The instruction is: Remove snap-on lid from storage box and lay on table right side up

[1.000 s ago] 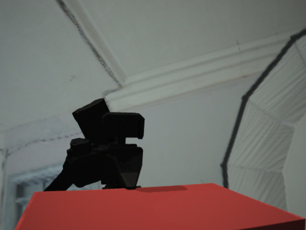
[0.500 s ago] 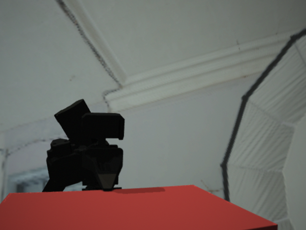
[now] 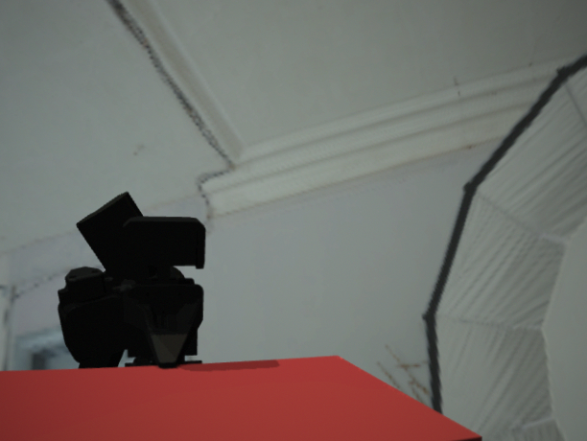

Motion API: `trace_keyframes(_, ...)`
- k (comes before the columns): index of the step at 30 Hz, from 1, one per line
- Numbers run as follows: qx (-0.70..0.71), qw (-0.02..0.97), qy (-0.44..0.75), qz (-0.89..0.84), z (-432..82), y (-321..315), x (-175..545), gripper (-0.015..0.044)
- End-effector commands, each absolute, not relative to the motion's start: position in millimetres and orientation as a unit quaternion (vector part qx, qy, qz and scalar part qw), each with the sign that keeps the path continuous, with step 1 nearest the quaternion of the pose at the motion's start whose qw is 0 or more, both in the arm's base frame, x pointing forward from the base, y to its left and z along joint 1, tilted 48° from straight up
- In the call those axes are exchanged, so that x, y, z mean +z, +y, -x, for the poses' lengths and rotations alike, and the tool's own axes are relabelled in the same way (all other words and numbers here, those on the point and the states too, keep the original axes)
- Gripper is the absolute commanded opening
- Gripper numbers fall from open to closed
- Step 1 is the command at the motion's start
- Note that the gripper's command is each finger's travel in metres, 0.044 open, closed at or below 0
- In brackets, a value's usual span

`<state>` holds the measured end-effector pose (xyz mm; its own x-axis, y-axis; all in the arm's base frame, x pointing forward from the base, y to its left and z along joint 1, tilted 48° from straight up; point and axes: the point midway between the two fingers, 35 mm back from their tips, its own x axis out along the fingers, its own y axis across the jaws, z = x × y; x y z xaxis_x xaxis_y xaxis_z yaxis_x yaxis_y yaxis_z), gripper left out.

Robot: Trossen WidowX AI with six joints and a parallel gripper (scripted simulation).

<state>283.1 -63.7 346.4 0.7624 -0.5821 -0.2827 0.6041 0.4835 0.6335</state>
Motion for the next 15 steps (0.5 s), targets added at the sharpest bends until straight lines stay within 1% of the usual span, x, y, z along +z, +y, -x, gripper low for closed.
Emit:
trace_keyframes(1,-0.337,0.863,0.014,-0.376,-283,-63,348,0.0000)
trace_keyframes(15,-0.337,0.863,0.013,-0.376,-285,-73,334,0.0000)
